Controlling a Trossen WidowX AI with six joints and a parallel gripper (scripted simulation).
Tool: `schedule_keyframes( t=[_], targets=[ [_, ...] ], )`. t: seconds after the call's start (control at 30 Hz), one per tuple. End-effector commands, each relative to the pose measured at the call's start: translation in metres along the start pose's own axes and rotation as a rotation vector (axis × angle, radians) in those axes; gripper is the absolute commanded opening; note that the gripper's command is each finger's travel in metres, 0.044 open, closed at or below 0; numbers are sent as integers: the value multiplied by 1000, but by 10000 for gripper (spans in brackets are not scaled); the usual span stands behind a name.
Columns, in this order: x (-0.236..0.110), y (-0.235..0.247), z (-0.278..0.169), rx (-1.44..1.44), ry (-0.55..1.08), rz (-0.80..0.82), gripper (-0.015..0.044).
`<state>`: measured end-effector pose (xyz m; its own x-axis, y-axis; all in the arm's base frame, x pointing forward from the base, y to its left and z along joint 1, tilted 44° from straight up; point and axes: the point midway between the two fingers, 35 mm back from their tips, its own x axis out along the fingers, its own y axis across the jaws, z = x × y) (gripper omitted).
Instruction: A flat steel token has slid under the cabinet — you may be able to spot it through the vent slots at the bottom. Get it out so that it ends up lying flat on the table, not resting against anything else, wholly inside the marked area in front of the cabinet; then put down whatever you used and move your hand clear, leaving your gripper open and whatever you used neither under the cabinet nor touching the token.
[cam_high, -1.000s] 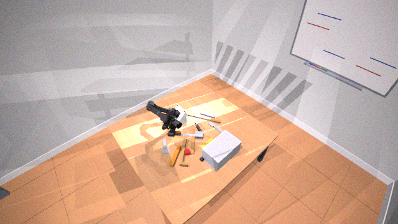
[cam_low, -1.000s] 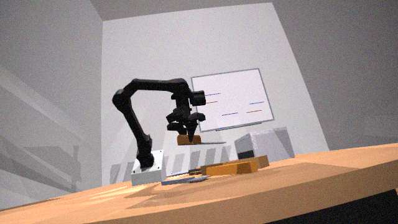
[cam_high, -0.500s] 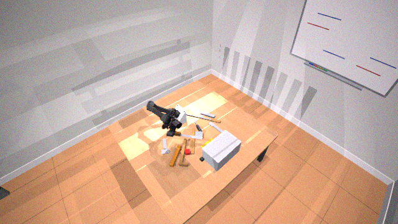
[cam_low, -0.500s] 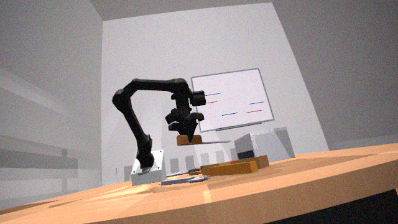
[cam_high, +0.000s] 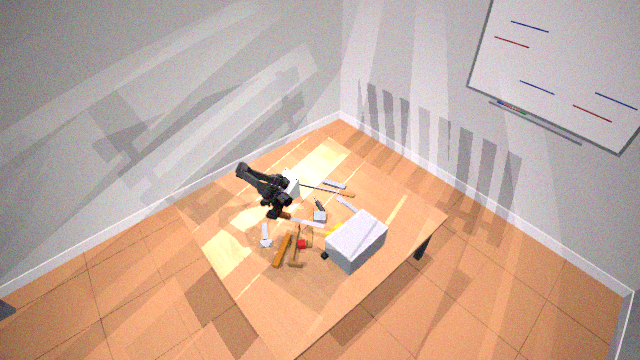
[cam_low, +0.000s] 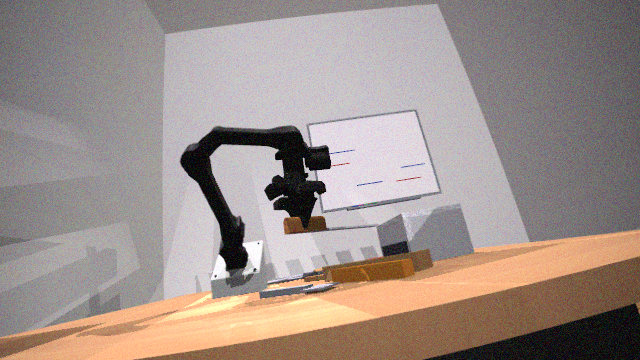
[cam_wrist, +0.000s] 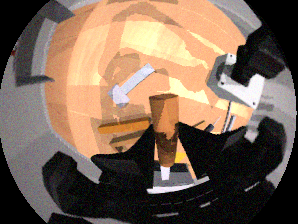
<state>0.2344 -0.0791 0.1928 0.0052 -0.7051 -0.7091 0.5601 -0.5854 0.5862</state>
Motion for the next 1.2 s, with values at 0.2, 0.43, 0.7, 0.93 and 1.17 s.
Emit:
schedule_keyframes(
  t=[0.2, 0.43, 0.7, 0.93, 1.17],
  targets=[
    [-2, 0, 0, 84, 13, -4, 0],
    [-2, 0, 0, 139, 13, -4, 0],
    [-2, 0, 0, 203, 13, -5, 0],
    [-2, 0, 0, 258, 13, -5, 0],
    [-2, 0, 0, 316, 15, -6, 0]
  ],
)
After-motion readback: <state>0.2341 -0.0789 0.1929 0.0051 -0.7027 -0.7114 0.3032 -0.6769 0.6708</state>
